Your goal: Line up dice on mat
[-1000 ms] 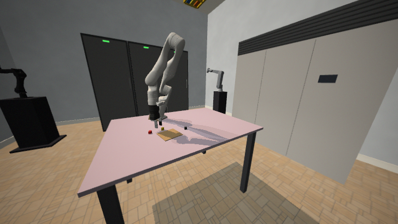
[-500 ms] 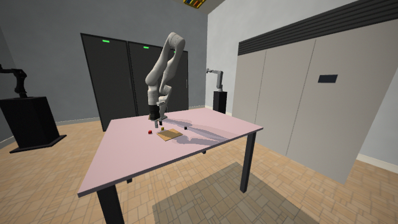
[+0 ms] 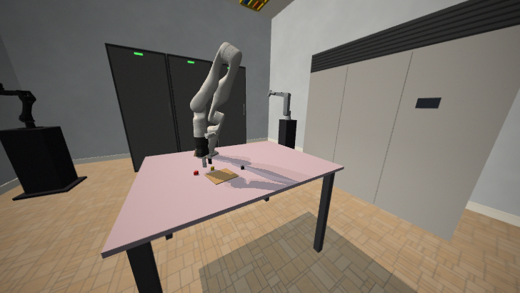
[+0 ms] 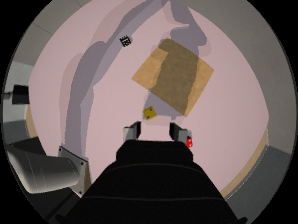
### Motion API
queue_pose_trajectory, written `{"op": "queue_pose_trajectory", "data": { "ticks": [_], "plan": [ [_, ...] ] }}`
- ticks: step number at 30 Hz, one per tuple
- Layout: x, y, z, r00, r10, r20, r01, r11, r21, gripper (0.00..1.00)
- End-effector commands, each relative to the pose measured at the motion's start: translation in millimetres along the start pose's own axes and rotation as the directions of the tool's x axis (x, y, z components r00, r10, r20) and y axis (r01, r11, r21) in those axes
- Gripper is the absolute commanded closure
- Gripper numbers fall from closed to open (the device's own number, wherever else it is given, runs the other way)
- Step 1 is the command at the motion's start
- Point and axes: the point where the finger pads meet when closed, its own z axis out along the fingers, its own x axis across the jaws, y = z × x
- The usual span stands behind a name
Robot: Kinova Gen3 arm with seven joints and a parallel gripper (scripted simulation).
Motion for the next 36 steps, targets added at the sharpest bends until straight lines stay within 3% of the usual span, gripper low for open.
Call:
{"op": "queue_pose_trajectory", "data": {
  "ticks": [1,36],
  "plan": [
    [0,0,-0.3,1.000,0.000,-0.001,0.000,1.000,0.000,0.00],
    [-6,-16,-0.3,1.000,0.000,-0.001,0.000,1.000,0.000,0.00]
  ]
}}
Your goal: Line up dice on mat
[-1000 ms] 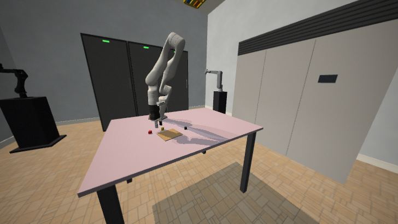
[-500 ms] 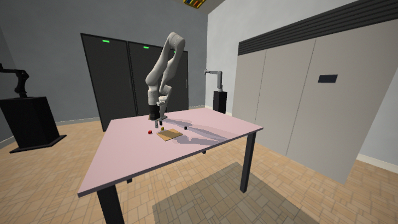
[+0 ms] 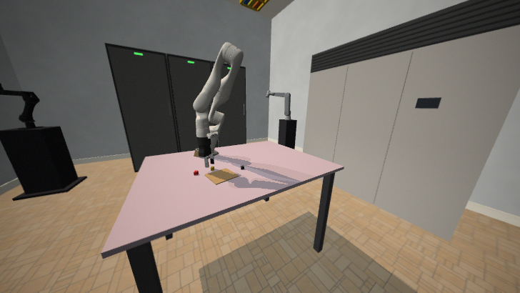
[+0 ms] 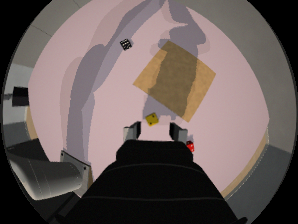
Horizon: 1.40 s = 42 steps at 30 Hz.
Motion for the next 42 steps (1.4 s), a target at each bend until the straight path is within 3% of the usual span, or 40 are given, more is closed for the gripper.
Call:
{"op": "queue_pose_trajectory", "data": {
  "ticks": [1,42],
  "plan": [
    [-1,-4,-0.8,1.000,-0.011,-0.002,0.011,1.000,0.004,0.00],
    [-32,-85,-1.0,1.000,-0.011,-0.002,0.011,1.000,0.004,0.00]
  ]
}}
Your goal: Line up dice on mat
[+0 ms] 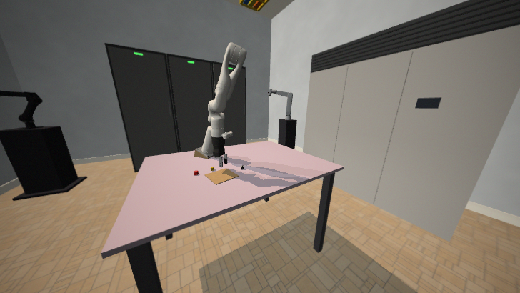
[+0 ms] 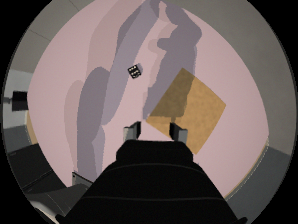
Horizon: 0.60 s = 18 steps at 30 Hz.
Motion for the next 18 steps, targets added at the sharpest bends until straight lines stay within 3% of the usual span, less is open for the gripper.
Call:
{"op": "queue_pose_trajectory", "data": {
  "ticks": [1,18],
  "plan": [
    [-4,-11,-1.1,1.000,-0.021,-0.001,0.021,1.000,0.008,0.00],
    [-17,-42,-1.4,1.000,-0.021,-0.001,0.021,1.000,0.008,0.00]
  ]
}}
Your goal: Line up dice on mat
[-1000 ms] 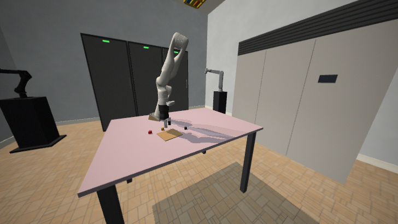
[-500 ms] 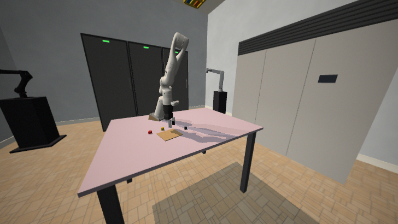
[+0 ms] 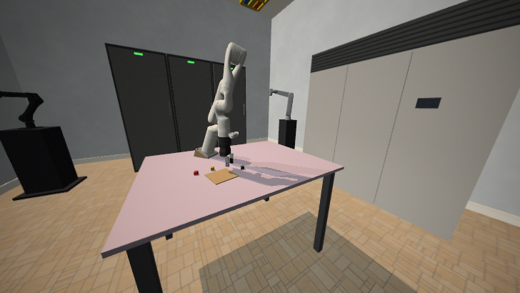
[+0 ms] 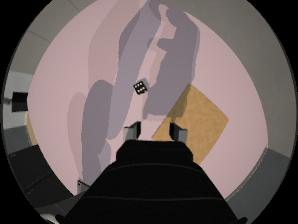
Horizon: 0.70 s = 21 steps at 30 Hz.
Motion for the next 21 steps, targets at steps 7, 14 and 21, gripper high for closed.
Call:
{"op": "queue_pose_trajectory", "data": {
  "ticks": [7,14,21],
  "plan": [
    [-8,-19,-0.9,1.000,-0.016,0.000,0.016,1.000,0.007,0.00],
    [-11,-26,-0.9,1.000,-0.016,0.000,0.016,1.000,0.007,0.00],
    [-14,-35,-1.0,1.000,-0.016,0.000,0.016,1.000,0.007,0.00]
  ]
}}
